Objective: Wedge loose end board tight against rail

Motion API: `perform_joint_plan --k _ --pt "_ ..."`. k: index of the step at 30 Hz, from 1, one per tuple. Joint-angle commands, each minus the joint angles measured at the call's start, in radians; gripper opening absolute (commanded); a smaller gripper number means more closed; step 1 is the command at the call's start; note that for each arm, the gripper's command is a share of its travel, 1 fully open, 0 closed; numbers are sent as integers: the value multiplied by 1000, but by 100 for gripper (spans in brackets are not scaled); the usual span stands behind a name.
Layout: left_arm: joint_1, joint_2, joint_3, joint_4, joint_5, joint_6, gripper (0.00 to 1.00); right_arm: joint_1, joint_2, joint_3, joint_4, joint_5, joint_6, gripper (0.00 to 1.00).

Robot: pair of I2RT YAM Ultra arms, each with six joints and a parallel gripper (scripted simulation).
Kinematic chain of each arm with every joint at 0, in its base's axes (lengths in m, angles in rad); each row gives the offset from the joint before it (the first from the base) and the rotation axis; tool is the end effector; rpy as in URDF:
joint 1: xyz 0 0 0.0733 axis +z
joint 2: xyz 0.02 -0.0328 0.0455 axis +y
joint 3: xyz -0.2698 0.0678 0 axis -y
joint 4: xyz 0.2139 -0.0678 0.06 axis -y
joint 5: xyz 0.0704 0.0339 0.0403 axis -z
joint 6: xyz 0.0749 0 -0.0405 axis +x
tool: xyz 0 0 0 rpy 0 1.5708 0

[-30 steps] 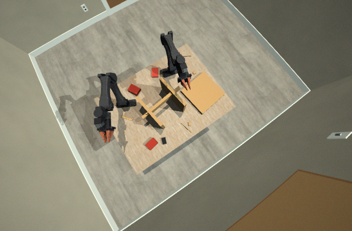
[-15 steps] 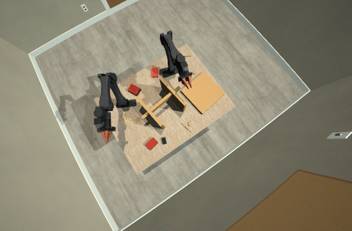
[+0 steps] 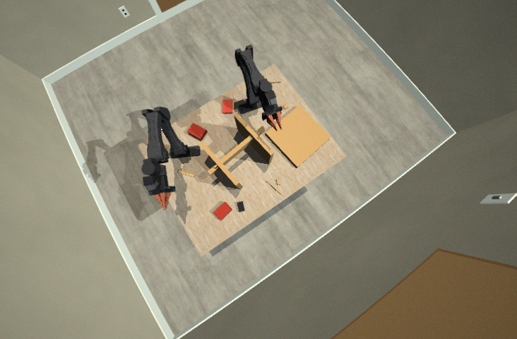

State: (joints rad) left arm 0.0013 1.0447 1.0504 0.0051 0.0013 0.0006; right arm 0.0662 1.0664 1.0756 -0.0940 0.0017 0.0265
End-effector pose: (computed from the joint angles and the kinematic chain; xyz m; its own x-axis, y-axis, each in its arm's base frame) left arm 0.2434 0.0013 0.4147 0.0108 0.0006 -0.9999 0.0000 1.0000 0.0006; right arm 0.2471 0.0174 0.4045 -0.0862 0.0208 -0.9961 -0.0622 0.9977 0.0263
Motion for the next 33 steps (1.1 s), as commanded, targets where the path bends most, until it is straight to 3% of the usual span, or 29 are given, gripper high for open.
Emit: perform_joint_plan --k 1,33 --pt "-8 -17 30 20 -8 -3 21 54 17 63 -100 22 33 0" --pt "-8 -17 30 20 -8 -3 21 590 161 315 -781 136 235 0"
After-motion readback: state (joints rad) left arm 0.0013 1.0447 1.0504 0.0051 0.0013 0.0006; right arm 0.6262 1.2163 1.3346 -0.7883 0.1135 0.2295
